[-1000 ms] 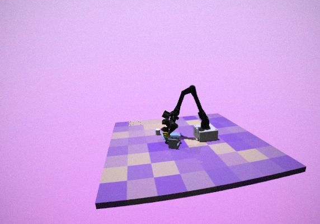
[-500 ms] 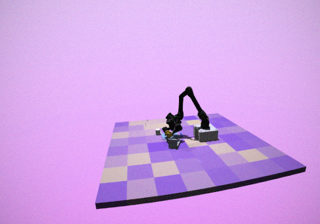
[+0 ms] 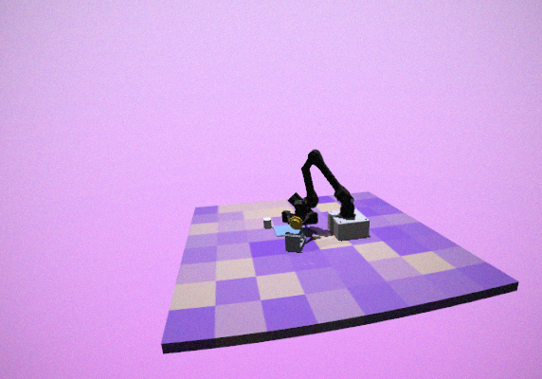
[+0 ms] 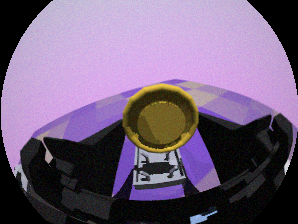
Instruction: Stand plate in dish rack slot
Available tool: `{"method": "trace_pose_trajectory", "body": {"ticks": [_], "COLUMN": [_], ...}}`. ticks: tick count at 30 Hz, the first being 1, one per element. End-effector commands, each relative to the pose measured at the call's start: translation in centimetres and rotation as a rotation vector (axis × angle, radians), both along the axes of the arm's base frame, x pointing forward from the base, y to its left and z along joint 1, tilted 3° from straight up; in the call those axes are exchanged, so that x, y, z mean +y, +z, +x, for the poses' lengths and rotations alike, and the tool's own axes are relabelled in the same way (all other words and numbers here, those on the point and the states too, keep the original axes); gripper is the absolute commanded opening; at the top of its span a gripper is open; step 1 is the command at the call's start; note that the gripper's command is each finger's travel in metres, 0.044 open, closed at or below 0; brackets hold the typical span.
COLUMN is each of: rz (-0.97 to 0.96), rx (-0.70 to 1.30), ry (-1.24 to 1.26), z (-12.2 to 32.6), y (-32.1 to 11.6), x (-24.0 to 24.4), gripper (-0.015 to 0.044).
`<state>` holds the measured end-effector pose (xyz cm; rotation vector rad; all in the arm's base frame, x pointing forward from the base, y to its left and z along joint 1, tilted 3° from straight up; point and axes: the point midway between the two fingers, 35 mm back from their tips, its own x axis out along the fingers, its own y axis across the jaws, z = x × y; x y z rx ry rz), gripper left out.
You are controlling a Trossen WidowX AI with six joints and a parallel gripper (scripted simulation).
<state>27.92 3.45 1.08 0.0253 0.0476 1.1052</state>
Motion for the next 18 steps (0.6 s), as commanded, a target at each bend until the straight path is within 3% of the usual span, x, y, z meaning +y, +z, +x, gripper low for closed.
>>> {"method": "trace_pose_trajectory", "body": {"ticks": [1, 18], "rz": [0.006, -0.007], "rx": [-0.046, -0.025], "ry": [0.016, 0.015], "z": [-0.6, -0.2], "y": [0.2, -0.8], "x": [0.1, 0.5], "gripper": [0.0, 0.0]}}
